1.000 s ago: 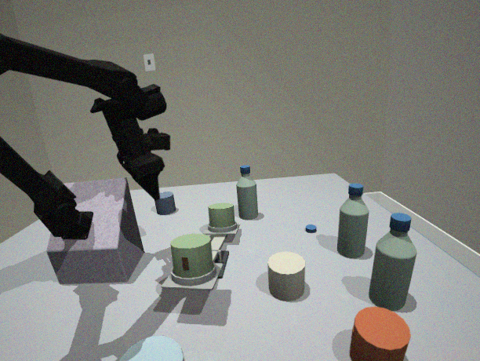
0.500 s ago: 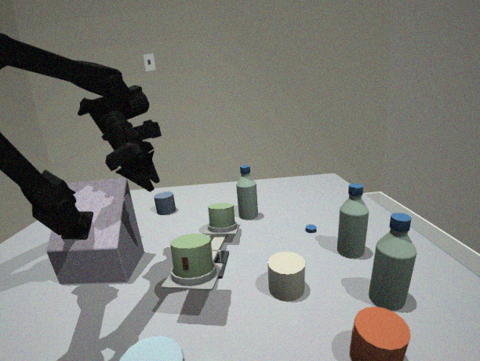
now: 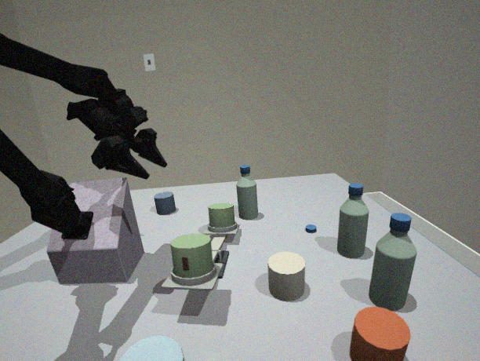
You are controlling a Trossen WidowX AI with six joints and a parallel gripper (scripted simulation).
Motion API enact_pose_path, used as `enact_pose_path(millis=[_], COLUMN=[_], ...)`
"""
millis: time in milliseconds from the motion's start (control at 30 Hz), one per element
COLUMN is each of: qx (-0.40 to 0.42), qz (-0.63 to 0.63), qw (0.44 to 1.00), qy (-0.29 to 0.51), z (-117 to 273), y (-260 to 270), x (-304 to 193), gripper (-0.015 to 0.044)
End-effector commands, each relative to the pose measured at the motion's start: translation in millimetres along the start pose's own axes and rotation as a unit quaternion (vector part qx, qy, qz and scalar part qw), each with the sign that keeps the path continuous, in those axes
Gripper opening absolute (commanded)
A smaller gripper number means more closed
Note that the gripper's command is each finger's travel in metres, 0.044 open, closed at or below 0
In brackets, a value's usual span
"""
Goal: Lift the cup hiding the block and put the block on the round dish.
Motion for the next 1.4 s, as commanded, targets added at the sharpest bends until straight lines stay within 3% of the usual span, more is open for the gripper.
enact_pose_path(millis=[0, 667, 1367], qx=[-0.005, 0.027, 0.164], qz=[-0.009, 0.245, 0.512], qw=[1.000, 0.961, 0.814], qy=[-0.010, 0.123, 0.221], z=[0.3, -33.3, -105.3], y=[-0.9, 41.4, 91.3], x=[-0.5, 34.2, 63.2], gripper=[0.0440, 0.0440, 0.0440])
Point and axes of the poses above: the point midway between the two fingers, 35 mm back from their tips, its own z axis back along the fingers, its own y axis across the jaws, x = y × z, the point moved 4 cm from there along z, back along the fingers, and after that the axes turned 8 degrees about z, right-handed, at the moved point
